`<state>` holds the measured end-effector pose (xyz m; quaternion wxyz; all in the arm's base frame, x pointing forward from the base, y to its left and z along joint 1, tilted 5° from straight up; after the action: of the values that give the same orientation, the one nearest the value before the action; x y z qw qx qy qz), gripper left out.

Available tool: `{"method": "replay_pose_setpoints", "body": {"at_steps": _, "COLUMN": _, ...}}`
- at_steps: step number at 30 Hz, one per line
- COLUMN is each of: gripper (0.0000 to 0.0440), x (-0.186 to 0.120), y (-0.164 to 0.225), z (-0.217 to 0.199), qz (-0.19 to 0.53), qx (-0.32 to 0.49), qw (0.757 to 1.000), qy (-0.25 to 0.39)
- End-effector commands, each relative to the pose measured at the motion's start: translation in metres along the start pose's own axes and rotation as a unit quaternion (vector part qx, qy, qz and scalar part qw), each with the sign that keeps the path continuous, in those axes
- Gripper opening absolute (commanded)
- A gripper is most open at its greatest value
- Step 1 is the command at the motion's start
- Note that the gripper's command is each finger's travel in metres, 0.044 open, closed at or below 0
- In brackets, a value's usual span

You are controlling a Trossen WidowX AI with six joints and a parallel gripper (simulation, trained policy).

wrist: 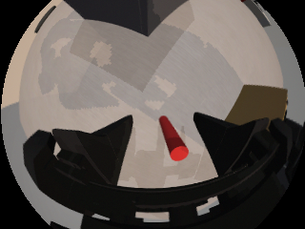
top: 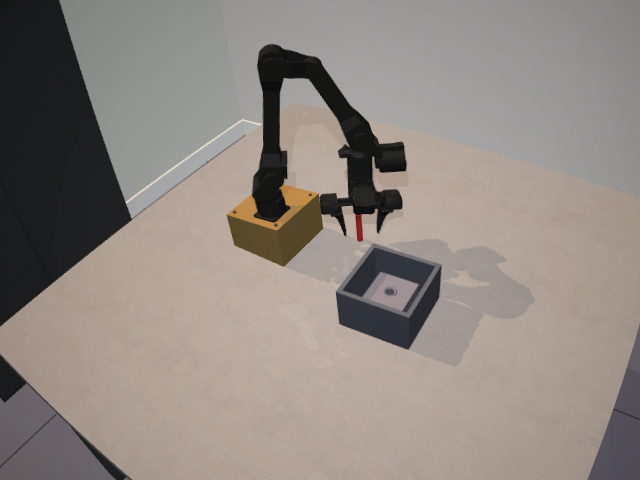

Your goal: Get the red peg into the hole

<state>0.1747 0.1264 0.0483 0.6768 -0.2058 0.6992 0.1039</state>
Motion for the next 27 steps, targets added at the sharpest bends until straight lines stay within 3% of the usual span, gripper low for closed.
{"method": "replay_pose_setpoints", "body": {"at_steps": 1, "gripper": 0.0292, "x": 0.011, "y": 0.002, "z": -0.006, "qz": 0.005, "qx": 0.009, "qw": 1.0, "qy": 0.012}}
{"method": "replay_pose_setpoints", "body": {"at_steps": 12, "gripper": 0.0007, "x": 0.011, "y": -0.001, "z": 0.003, "qz": 0.04, "qx": 0.013, "qw": 0.999, "qy": 0.028}}
{"method": "replay_pose_setpoints", "body": {"at_steps": 27, "gripper": 0.0, "x": -0.022, "y": -0.016, "z": 0.018, "qz": -0.017, "qx": -0.023, "qw": 0.999, "qy": -0.024}}
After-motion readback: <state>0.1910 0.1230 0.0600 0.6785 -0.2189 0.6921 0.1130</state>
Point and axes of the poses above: the point midway between the two fingers, 35 mm back from their tips, its own x axis out along the fingers, its own z axis across the jaws, y = z × x, the point moved 10 cm from there along -x, back along the fingers, and after that the axes turned 12 degrees about x, right-handed, at the moved point
